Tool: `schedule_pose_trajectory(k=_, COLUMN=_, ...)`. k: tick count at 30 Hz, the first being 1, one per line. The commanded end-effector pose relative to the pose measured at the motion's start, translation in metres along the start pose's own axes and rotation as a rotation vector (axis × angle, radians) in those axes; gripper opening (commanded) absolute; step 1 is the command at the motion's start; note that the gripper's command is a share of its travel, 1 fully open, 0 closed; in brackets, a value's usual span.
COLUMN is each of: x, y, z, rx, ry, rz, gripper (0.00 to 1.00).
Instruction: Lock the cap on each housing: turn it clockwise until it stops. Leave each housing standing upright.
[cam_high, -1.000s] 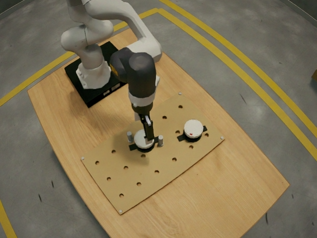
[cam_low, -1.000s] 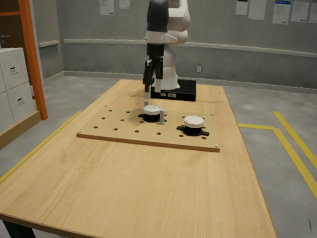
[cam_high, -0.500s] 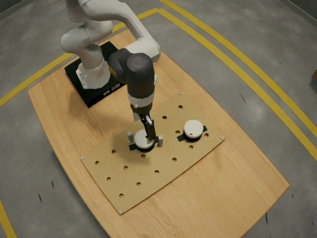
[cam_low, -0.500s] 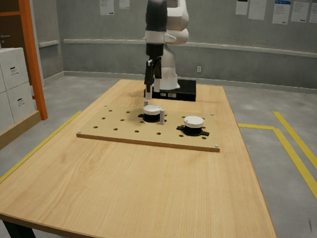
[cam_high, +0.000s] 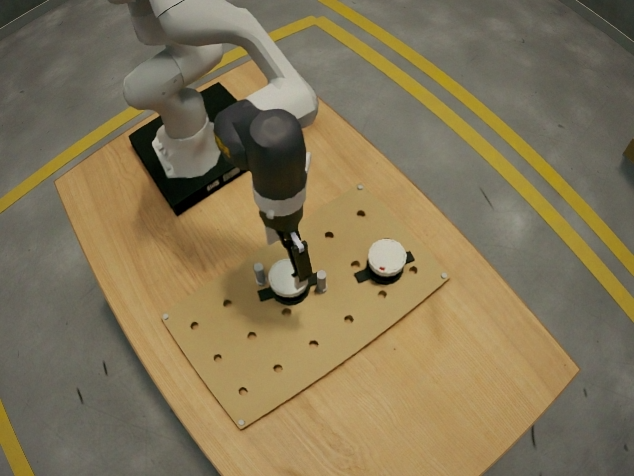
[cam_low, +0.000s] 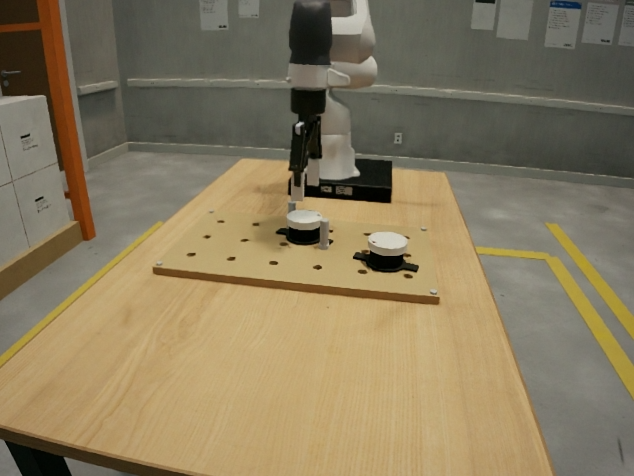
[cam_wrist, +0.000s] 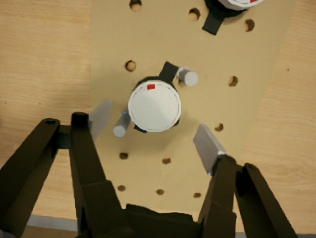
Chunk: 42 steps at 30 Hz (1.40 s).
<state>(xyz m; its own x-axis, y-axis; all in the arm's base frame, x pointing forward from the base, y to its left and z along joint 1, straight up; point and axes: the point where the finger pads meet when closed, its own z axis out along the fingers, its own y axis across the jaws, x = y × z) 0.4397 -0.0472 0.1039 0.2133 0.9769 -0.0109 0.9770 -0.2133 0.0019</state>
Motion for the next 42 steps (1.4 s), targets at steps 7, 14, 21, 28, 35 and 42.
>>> schedule_pose_trajectory(k=7, x=-0.001, y=0.0, z=0.009, rx=0.001, ry=0.011, rz=-0.025, gripper=0.78)
schedule_pose_trajectory(k=14, x=-0.001, y=0.0, z=0.015, rx=0.001, ry=0.011, rz=-0.025, gripper=0.78)
schedule_pose_trajectory(k=21, x=-0.001, y=0.0, z=0.025, rx=0.001, ry=0.011, rz=-0.025, gripper=0.78)
schedule_pose_trajectory(k=28, x=-0.001, y=0.0, z=0.032, rx=0.001, ry=0.011, rz=-0.025, gripper=0.78)
schedule_pose_trajectory(k=35, x=-0.001, y=0.0, z=0.042, rx=0.001, ry=0.011, rz=-0.025, gripper=0.78)
schedule_pose_trajectory(k=42, x=-0.001, y=0.0, z=0.05, rx=0.001, ry=0.011, rz=-0.025, gripper=0.78)
